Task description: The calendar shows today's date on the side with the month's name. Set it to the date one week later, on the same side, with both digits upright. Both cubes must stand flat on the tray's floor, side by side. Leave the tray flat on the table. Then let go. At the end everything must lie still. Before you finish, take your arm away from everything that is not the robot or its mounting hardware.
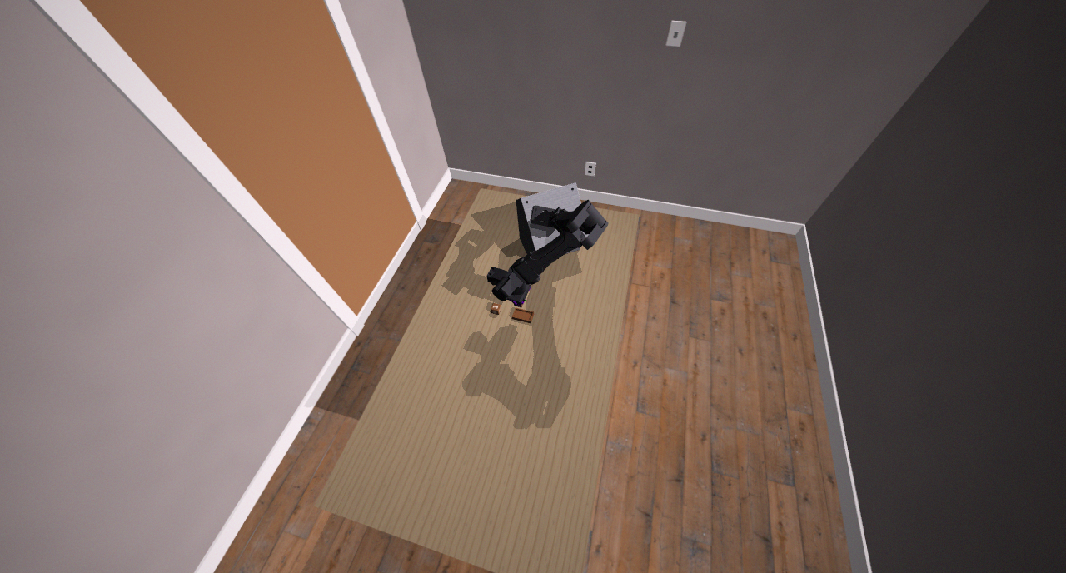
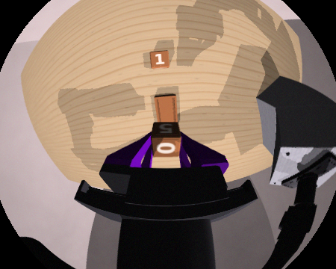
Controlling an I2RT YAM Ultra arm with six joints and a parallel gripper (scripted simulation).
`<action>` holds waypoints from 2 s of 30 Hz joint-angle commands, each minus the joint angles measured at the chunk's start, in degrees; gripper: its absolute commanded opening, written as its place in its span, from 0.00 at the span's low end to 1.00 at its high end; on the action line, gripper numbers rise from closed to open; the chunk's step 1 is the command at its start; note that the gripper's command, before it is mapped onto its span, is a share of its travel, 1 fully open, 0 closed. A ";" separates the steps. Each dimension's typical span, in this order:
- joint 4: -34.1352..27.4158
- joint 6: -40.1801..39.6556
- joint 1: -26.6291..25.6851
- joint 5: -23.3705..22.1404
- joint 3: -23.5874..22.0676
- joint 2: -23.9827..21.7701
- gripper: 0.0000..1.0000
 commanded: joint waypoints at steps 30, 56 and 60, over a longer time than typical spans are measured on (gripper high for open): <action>4.14 -6.59 -1.30 -2.86 -0.39 4.11 0.27; 15.50 -0.77 3.76 -0.68 -1.50 10.78 0.27; 15.49 -0.78 3.76 -0.68 -1.50 10.78 0.27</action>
